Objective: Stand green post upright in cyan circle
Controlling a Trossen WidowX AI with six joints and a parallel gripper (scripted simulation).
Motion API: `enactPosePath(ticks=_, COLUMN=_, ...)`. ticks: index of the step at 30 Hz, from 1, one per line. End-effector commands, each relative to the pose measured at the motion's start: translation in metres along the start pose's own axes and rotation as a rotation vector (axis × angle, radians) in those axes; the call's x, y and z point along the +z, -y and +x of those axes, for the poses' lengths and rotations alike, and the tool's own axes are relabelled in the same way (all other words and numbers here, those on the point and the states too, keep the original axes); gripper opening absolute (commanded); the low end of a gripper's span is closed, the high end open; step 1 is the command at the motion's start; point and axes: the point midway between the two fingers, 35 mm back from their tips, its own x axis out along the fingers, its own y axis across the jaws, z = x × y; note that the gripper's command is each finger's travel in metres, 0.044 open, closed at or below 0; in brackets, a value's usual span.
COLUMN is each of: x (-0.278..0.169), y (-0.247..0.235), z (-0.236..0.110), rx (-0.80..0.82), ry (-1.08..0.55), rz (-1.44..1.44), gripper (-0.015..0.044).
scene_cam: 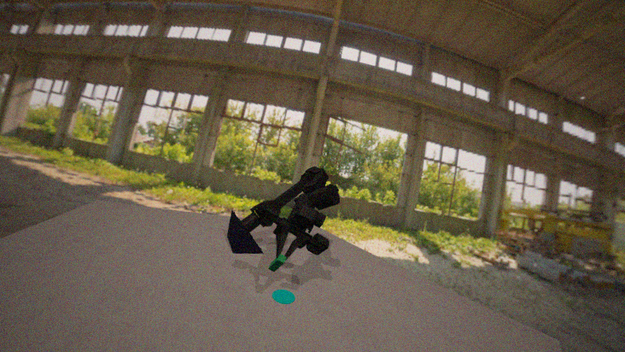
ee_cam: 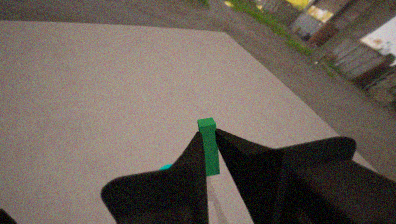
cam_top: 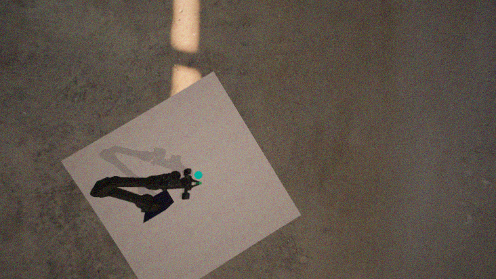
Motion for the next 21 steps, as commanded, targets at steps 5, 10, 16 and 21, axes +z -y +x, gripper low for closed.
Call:
enactPosePath(ticks=5, x=-0.0033, y=0.0003, z=-0.0007, rx=-0.003, ry=0.048, rz=0.016, gripper=0.0023)
enactPosePath(ticks=10, x=-0.0032, y=-0.0004, z=-0.0017, rx=-0.001, ry=0.082, rz=0.025, gripper=0.0023)
enactPosePath(ticks=16, x=-0.0031, y=-0.0012, z=-0.0033, rx=0.003, ry=0.121, rz=0.036, gripper=0.0023)
enactPosePath(ticks=21, x=-0.0031, y=-0.0019, z=-0.0048, rx=0.008, ry=0.155, rz=0.046, gripper=0.0023)
